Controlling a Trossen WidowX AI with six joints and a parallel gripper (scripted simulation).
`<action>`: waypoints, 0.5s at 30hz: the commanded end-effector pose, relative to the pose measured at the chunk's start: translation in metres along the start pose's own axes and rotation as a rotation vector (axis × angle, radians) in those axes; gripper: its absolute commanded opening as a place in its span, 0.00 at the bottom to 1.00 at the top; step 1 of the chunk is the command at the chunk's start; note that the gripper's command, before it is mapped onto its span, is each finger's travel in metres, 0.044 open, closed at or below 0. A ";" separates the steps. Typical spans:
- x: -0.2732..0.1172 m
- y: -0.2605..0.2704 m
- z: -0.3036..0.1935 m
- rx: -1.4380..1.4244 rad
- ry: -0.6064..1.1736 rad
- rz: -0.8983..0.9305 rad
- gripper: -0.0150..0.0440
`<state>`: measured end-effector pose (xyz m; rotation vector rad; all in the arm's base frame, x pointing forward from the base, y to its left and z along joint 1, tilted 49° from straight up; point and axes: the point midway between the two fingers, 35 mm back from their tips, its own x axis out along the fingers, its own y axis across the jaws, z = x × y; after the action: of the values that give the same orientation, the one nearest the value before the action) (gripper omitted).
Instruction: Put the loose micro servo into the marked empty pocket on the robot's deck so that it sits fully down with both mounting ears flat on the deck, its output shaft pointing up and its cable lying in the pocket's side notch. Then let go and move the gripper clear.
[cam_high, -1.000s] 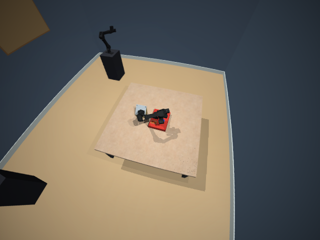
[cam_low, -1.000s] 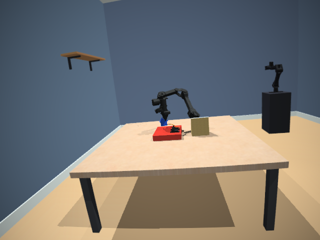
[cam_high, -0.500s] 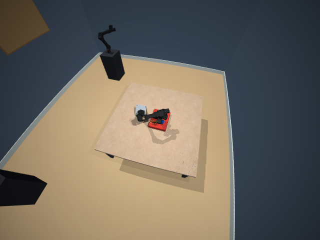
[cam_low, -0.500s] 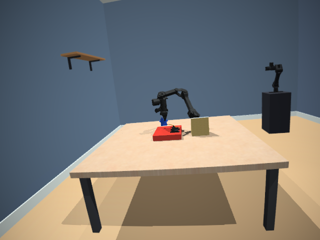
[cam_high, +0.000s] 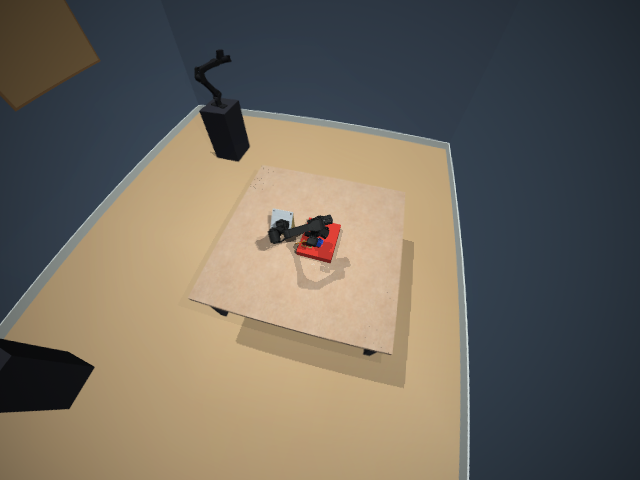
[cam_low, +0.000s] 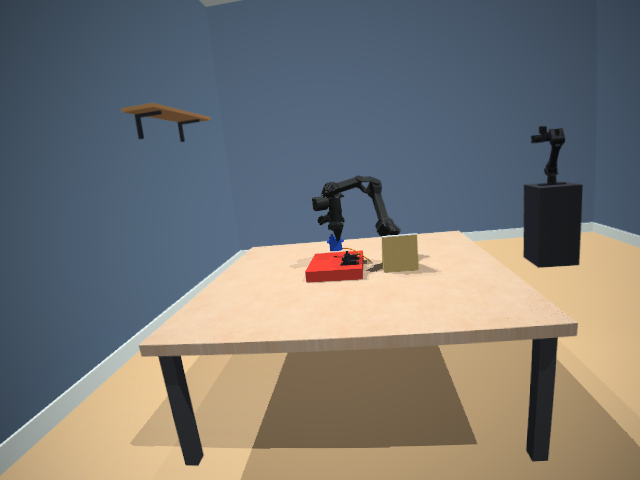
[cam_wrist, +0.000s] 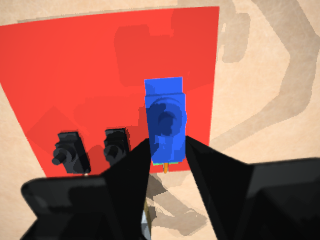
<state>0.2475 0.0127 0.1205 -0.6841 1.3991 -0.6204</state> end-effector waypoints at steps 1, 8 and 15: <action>-0.001 0.001 -0.021 0.000 -0.001 0.004 0.25; -0.001 0.001 -0.055 -0.001 0.000 0.003 0.25; -0.001 0.001 -0.070 -0.002 0.001 0.003 0.25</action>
<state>0.1835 0.0095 0.1171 -0.6883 1.4031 -0.6163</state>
